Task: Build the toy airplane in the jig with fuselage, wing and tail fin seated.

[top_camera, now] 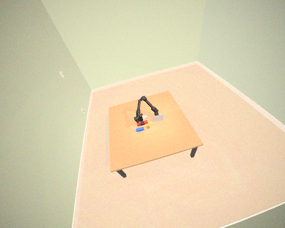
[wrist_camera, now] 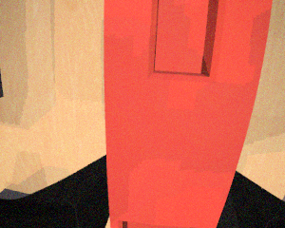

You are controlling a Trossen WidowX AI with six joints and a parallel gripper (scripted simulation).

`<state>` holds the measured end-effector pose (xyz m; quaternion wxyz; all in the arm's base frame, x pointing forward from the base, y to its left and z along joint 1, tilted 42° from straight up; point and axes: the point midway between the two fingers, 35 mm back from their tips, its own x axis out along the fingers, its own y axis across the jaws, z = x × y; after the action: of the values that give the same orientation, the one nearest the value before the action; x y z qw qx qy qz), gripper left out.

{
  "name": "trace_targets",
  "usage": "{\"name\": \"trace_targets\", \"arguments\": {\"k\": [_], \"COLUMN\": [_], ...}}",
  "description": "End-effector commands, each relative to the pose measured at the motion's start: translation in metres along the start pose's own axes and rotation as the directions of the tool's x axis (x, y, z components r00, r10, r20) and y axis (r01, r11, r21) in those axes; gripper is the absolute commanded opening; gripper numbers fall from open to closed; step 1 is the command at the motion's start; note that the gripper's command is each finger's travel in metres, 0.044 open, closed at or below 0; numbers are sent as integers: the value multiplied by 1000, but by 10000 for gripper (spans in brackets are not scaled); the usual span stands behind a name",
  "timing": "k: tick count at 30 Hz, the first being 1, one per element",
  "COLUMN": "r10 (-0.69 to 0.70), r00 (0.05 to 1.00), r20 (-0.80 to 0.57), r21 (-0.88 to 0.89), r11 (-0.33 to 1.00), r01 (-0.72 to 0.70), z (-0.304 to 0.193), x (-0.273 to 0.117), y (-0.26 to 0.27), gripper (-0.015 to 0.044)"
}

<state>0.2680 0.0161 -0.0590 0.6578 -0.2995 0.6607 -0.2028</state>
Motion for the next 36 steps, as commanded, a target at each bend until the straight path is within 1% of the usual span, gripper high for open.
{"name": "trace_targets", "arguments": {"k": [1, 3, 8, 9, 36], "r10": [-4, -4, -2, -1, 6], "r00": [1000, 1000, 1000, 1000, 1000], "r20": [2, 2, 3, 3, 3], "r21": [-5, -5, -5, -5, -7], "r11": [1000, 1000, 1000, 1000, 1000], "r01": [4, 4, 2, 1, -6], "z": [0, 0, 2, 3, 7], "x": [0, 0, -6, -9, -91], "y": [0, 0, 0, 1, 4], "gripper": [151, 138, 6, 0, 0]}}
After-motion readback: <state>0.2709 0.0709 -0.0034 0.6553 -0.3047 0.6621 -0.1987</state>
